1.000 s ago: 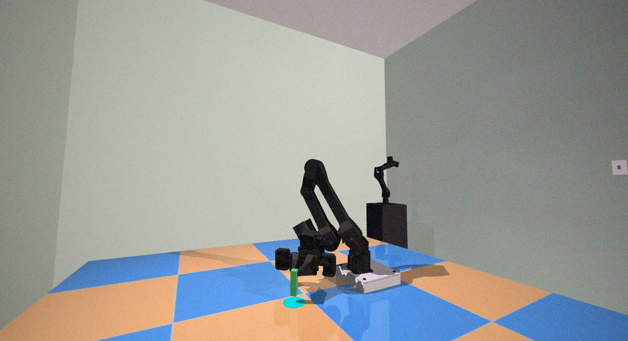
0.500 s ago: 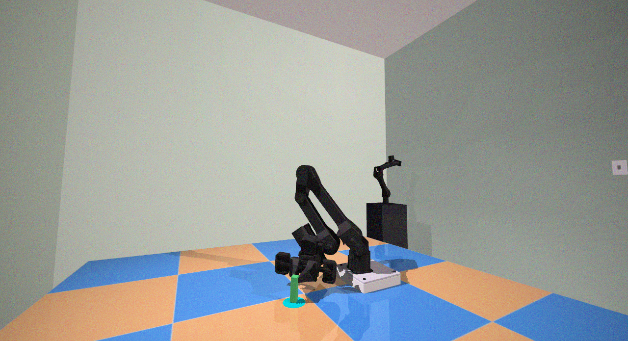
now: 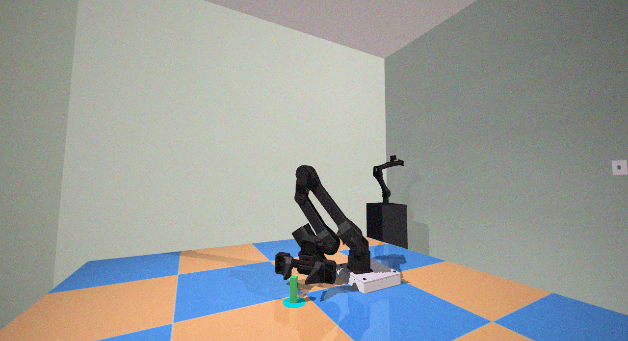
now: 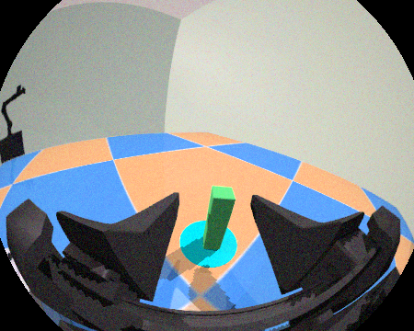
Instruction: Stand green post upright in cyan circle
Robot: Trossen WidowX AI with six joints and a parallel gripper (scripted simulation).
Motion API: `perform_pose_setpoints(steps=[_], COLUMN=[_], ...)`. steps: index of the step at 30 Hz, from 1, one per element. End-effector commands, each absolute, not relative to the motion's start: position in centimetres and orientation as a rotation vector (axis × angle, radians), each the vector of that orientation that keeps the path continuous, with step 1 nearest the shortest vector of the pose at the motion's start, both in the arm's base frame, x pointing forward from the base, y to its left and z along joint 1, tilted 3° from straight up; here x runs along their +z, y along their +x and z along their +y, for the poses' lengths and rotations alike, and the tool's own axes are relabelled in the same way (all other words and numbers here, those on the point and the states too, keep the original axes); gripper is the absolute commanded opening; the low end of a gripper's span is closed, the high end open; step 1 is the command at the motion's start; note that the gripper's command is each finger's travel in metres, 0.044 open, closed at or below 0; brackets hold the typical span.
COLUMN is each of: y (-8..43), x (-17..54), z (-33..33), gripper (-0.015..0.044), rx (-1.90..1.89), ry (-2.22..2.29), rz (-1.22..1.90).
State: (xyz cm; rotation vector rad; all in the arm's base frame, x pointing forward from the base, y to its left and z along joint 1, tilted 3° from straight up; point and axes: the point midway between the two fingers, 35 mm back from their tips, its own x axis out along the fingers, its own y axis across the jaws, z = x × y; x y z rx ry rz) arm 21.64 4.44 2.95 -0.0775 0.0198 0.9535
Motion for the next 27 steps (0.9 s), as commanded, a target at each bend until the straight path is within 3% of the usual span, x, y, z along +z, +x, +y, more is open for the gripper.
perform_pose_setpoints(steps=[1,27], y=[21.7,22.8], x=[2.9,7.6], z=[4.4,3.4], gripper=[0.0390,0.0400], rx=[0.950,0.944], ry=[-0.085,-0.047], rz=[0.019,0.032])
